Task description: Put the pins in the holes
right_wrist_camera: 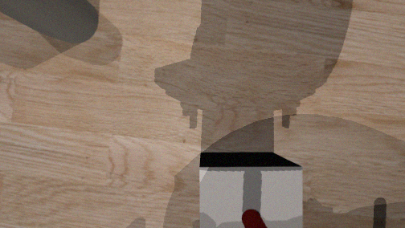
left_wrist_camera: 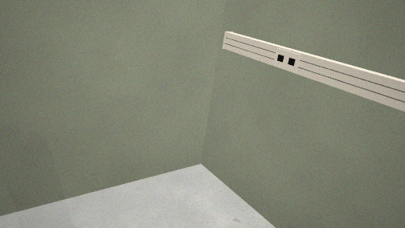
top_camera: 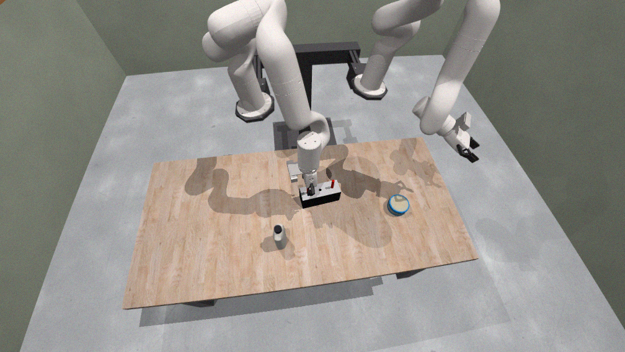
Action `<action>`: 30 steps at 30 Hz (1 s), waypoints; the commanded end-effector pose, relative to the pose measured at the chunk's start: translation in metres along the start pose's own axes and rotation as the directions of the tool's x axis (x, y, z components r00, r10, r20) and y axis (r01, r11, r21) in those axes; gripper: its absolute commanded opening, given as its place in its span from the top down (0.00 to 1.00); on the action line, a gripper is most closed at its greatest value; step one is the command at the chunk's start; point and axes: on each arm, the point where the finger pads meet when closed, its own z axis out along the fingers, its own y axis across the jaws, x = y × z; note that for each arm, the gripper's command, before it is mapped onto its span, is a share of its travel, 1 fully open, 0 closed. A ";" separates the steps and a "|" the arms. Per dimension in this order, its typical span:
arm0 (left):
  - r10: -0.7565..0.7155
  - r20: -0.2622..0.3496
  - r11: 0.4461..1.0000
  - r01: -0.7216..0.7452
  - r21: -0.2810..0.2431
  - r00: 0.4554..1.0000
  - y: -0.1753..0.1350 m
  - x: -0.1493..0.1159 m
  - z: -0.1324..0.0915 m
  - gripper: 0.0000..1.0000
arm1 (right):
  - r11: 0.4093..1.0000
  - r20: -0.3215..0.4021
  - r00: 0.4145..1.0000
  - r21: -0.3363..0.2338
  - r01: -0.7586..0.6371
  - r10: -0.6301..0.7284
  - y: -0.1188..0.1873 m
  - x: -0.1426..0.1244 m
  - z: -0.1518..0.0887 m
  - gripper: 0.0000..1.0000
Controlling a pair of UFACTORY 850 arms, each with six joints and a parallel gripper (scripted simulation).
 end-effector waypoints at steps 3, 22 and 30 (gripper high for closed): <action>-0.001 -0.002 1.000 0.001 -0.001 1.000 0.001 0.001 0.000 0.00 | 1.000 0.001 1.000 0.002 0.000 0.000 -0.001 0.000 -0.005 0.00; -0.001 -0.002 1.000 0.001 -0.001 1.000 0.001 0.001 0.000 0.00 | 1.000 0.001 1.000 0.002 0.000 0.000 -0.001 0.000 -0.019 0.00; -0.001 -0.002 1.000 0.001 -0.001 1.000 0.001 0.001 0.000 0.00 | 1.000 0.001 1.000 0.002 0.000 0.000 -0.001 0.000 -0.040 0.00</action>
